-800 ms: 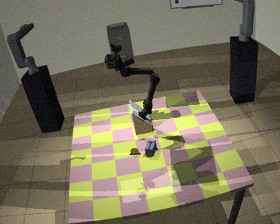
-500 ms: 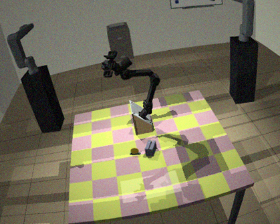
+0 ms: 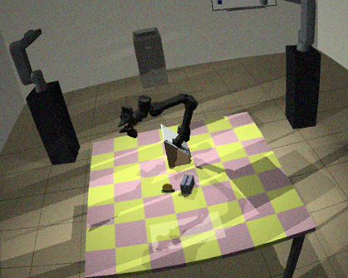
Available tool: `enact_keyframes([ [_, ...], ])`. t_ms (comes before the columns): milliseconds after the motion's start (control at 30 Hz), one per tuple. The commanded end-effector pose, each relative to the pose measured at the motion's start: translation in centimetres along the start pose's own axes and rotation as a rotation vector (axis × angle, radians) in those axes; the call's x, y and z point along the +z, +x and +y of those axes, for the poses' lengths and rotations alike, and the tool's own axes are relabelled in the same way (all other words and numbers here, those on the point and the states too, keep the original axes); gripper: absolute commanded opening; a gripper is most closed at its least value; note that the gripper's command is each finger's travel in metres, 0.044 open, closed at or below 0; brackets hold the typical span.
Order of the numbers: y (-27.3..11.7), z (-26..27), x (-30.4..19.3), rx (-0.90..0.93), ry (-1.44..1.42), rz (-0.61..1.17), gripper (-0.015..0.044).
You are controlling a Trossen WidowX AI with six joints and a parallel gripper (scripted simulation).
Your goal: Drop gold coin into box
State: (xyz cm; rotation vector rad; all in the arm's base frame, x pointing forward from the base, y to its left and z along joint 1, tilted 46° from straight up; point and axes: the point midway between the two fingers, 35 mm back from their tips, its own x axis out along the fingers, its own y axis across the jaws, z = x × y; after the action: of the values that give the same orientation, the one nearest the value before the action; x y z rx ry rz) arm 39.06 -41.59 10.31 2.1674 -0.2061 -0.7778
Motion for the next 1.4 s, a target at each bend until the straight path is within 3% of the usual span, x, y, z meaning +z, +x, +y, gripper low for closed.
enact_keyframes([
  [0, 1.3, -6.1, -1.3, -0.2, -0.067, 0.02, 0.0161],
  [333, -0.7, -22.6, -5.1, -0.772, -0.269, 0.153, 0.0161],
  [767, -13.4, -37.3, -9.3, -1.49, -0.426, 0.486, 0.0161],
  [1367, -14.5, -42.7, -10.1, -1.523, -0.425, 0.507, 0.0161],
])
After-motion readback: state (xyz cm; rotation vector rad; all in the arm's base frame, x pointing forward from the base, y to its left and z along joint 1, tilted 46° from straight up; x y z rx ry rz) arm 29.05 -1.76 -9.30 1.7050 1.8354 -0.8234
